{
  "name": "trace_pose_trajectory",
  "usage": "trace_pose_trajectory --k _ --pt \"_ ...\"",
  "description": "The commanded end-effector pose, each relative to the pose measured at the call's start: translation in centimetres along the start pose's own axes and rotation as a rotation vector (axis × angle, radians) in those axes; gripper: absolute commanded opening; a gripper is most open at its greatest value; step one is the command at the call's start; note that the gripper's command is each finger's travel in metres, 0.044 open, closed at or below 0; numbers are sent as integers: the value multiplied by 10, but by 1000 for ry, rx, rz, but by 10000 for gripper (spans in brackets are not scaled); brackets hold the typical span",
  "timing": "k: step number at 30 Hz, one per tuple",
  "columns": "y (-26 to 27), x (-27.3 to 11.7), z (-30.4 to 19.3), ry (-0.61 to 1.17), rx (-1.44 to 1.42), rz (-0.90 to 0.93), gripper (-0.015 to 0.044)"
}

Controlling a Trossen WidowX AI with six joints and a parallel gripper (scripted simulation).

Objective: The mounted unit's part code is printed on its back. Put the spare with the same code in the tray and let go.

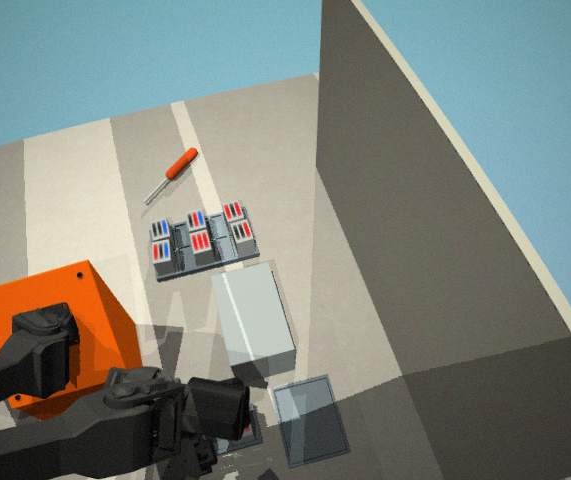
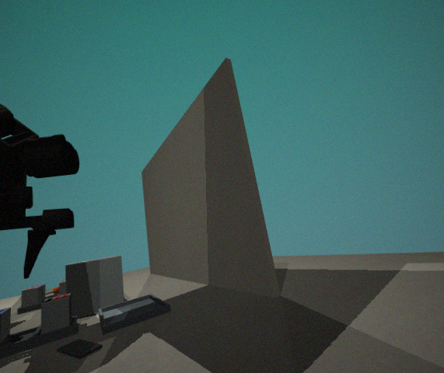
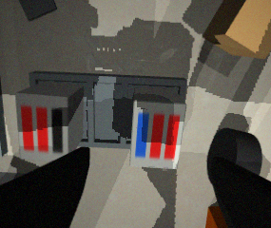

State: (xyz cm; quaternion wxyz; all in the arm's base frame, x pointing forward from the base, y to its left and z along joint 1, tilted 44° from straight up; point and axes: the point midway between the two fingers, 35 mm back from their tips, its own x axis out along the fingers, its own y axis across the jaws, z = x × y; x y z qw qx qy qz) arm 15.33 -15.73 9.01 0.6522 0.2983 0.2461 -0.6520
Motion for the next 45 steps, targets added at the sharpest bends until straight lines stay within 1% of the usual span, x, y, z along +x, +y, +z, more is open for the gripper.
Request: trace_pose_trajectory --k 1,39,45 --pt "-1 8 -3 9 -11 -7 300" --pt "-5 70 -3 3 -12 -7 300" --pt "-6 75 -3 1 -13 -7 300"
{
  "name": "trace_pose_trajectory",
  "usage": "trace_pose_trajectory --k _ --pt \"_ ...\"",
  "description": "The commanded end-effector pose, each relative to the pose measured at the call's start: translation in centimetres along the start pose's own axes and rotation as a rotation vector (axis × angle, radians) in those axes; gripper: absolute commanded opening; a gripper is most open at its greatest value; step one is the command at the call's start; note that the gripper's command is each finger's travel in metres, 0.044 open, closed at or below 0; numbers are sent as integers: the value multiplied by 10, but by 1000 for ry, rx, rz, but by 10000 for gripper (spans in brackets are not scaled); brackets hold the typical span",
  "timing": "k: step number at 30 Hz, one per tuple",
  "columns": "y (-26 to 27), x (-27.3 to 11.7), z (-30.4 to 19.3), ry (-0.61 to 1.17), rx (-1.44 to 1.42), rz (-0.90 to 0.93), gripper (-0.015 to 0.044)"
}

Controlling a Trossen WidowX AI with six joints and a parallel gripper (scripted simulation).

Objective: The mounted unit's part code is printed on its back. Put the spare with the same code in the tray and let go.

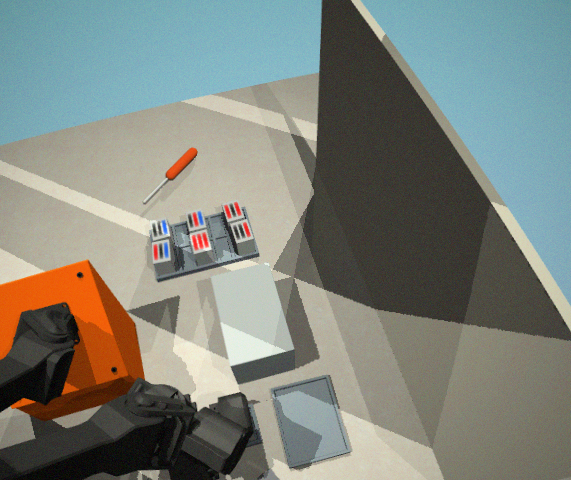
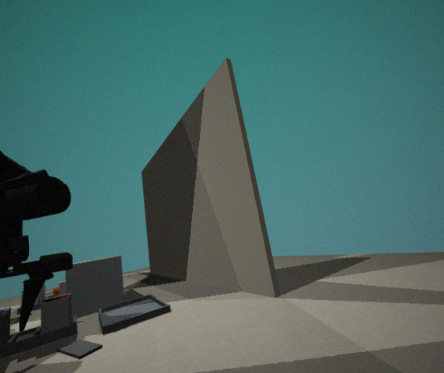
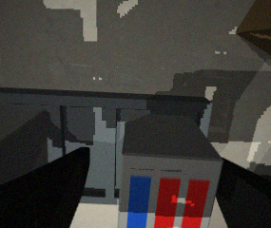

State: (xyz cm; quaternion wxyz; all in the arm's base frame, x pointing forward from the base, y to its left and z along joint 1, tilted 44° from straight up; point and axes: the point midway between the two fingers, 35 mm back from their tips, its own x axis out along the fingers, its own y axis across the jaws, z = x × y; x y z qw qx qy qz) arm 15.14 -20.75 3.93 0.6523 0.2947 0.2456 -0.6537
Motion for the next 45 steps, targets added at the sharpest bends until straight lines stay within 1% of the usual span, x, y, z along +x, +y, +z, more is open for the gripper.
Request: trace_pose_trajectory --k 1,11,16,24,28,29,38,45 --pt "-2 3 -3 7 -10 -3 300" --pt "-2 3 -3 7 -10 -3 300" --pt "-2 3 -2 3 -6 -5 169" --pt "-2 3 -2 3 -6 -5 115" --pt "-2 3 -2 3 -6 -5 10" --pt "-2 3 -2 3 -6 -5 0" --pt "-1 0 -2 5 -5 -5 0" --pt "4 -29 -4 16 -4 -5 0"
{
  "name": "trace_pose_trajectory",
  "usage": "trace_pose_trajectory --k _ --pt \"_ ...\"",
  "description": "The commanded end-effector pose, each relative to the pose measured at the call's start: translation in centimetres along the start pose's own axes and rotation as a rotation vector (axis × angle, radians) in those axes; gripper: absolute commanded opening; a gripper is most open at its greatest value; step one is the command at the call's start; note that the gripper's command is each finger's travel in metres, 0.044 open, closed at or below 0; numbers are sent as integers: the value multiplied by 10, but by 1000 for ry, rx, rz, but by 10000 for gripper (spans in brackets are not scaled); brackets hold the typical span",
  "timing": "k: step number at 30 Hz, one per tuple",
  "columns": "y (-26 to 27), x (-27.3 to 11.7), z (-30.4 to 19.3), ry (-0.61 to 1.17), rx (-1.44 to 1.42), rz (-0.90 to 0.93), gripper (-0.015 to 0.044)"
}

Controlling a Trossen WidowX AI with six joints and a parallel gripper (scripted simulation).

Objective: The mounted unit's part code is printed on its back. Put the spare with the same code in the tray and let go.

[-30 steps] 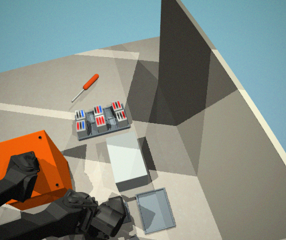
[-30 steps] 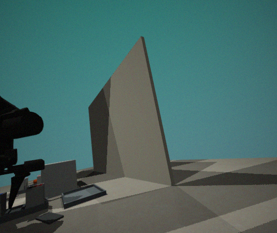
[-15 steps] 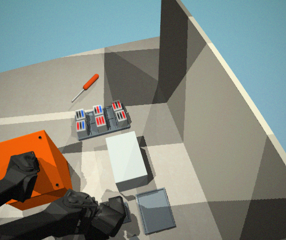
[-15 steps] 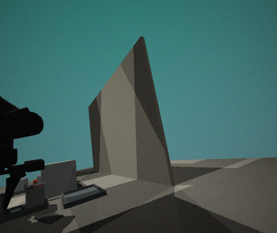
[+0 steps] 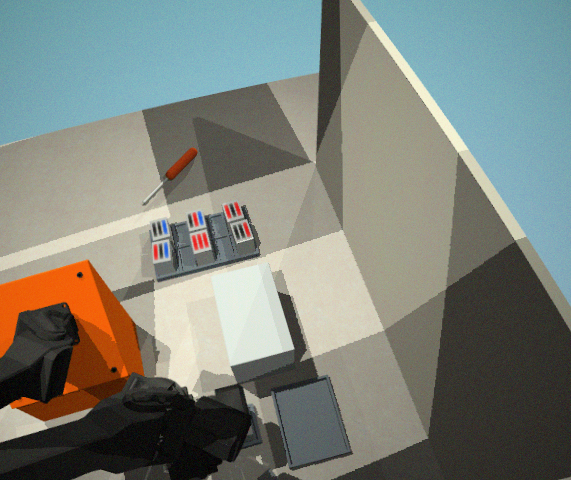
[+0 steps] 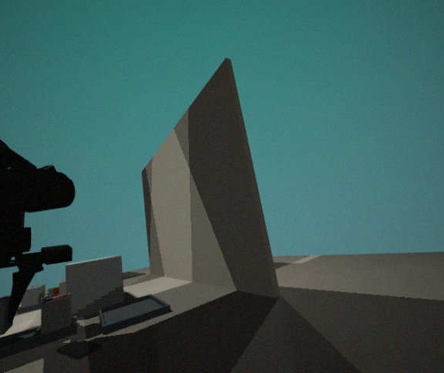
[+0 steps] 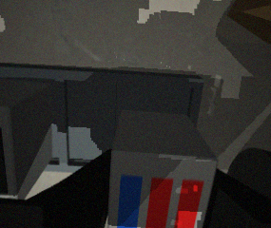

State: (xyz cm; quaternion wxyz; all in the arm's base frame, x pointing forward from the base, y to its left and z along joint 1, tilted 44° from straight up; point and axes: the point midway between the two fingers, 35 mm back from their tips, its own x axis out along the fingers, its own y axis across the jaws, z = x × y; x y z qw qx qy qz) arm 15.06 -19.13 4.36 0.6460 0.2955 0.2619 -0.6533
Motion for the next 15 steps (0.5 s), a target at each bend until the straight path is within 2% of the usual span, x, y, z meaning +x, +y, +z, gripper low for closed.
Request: trace_pose_trajectory --k 1,10,15 --pt "4 -19 4 -9 12 12 0" --pt "-1 -59 4 -15 8 14 0" --pt "-2 -62 4 -16 8 15 0"
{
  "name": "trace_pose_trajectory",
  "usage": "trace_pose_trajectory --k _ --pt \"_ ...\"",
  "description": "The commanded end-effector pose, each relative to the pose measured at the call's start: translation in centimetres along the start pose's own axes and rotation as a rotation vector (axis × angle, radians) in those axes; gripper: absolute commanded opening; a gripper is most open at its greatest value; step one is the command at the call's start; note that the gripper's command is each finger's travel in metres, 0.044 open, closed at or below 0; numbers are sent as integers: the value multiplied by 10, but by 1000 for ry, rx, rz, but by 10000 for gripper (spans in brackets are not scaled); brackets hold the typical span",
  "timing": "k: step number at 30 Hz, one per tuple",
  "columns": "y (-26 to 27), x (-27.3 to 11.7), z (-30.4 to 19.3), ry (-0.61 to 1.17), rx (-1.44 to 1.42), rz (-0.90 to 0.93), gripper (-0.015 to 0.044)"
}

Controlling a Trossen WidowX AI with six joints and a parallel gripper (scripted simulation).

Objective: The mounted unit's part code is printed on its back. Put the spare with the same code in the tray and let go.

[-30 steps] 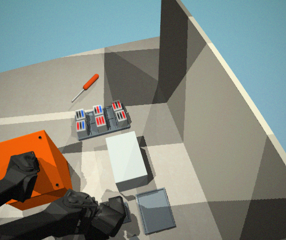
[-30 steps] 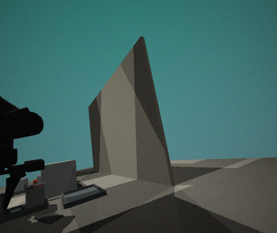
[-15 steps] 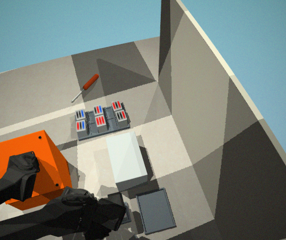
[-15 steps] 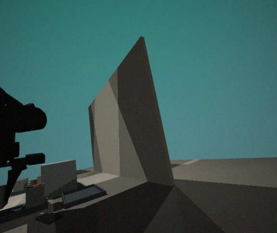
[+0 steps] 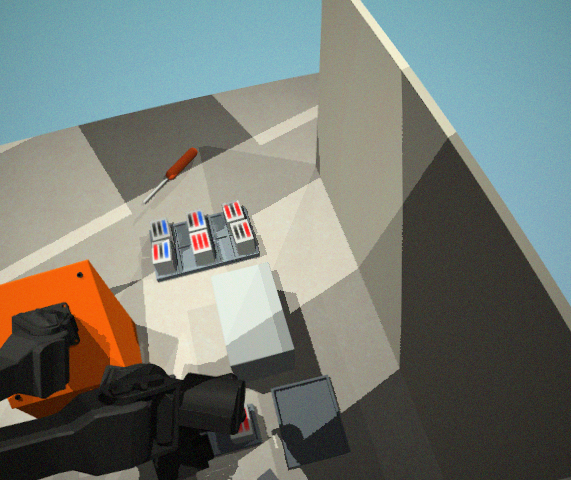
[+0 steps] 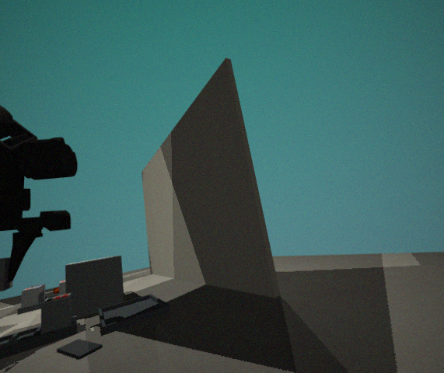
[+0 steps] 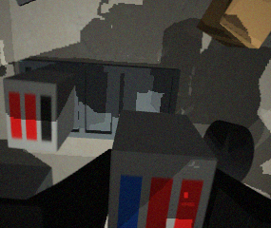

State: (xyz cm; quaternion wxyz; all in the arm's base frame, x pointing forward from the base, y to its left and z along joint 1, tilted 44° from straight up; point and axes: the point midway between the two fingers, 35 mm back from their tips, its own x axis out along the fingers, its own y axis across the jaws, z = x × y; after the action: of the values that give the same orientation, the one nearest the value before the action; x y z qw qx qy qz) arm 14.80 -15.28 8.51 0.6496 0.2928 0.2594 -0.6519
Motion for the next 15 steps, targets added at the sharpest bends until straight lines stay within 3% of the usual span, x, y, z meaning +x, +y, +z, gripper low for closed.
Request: trace_pose_trajectory --k 1,15 --pt "1 -6 3 -8 11 8 0" --pt "3 -21 -4 11 4 2 0"
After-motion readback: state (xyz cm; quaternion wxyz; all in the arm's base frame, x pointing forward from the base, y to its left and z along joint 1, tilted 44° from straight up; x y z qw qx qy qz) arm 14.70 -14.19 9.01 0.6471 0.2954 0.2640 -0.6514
